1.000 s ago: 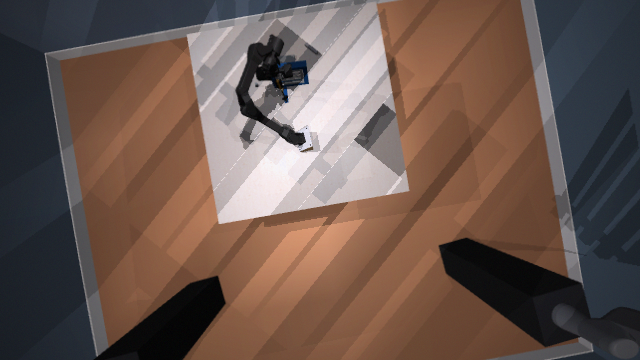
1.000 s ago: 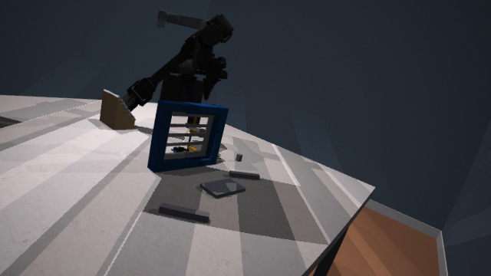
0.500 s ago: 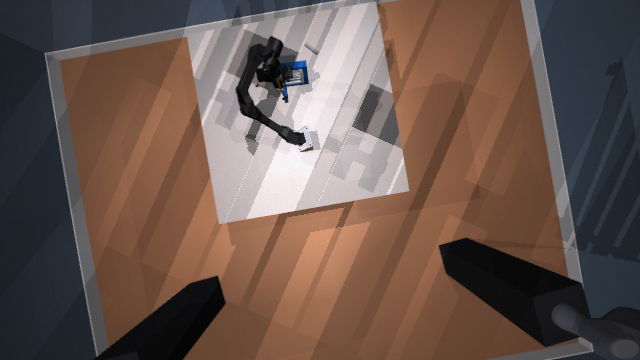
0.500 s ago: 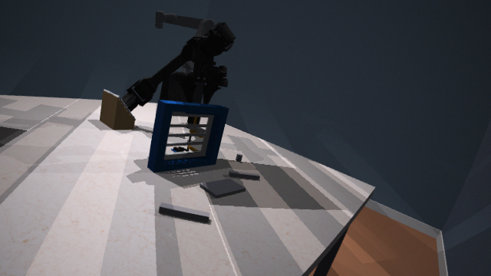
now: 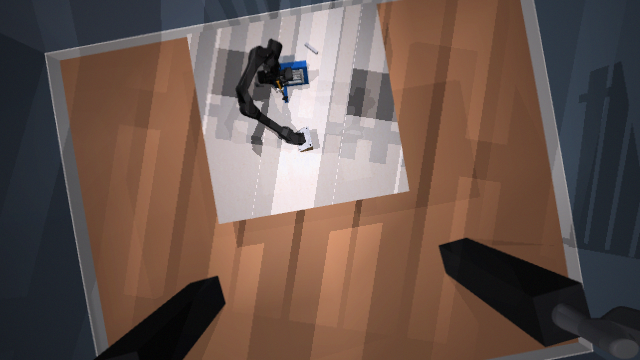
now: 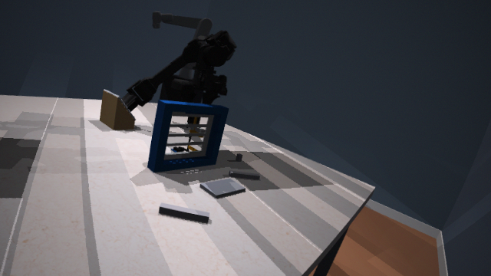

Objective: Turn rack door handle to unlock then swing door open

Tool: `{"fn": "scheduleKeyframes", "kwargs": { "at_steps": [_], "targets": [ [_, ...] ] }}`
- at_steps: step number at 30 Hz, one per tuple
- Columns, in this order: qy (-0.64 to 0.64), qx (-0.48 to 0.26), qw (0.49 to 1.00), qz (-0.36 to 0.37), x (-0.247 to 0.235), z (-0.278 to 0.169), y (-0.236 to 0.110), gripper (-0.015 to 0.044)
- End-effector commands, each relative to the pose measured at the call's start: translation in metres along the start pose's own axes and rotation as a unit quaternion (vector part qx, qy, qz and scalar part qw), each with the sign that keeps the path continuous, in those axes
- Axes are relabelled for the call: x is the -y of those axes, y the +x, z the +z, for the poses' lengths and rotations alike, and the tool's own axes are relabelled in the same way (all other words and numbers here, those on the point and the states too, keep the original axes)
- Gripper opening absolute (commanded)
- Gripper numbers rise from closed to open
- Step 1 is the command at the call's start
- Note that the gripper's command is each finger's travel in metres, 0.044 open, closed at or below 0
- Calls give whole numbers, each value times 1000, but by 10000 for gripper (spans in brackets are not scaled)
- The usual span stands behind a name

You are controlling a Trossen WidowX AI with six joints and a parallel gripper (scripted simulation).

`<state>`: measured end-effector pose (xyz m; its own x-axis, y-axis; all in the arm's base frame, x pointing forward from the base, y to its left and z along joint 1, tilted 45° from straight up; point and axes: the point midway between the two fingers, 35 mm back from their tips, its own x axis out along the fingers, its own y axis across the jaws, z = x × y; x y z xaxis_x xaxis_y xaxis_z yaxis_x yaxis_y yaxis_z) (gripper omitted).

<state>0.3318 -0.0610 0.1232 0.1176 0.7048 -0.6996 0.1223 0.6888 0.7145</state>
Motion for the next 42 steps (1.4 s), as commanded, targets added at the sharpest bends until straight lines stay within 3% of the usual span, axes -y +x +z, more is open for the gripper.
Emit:
{"fn": "scheduleKeyframes", "kwargs": {
  "at_steps": [1,7,14,27,32,42],
  "targets": [
    [4,-11,1000,-5,1,-2,9,294],
    [4,-18,1000,-8,1,-2,16,294],
    [4,-18,1000,-8,1,-2,16,111],
    [4,-18,1000,-8,1,-2,16,24],
    [-12,-18,1000,-8,1,-2,16,22],
    [-251,-20,968,-4,1,-2,16,22]
  ]
}}
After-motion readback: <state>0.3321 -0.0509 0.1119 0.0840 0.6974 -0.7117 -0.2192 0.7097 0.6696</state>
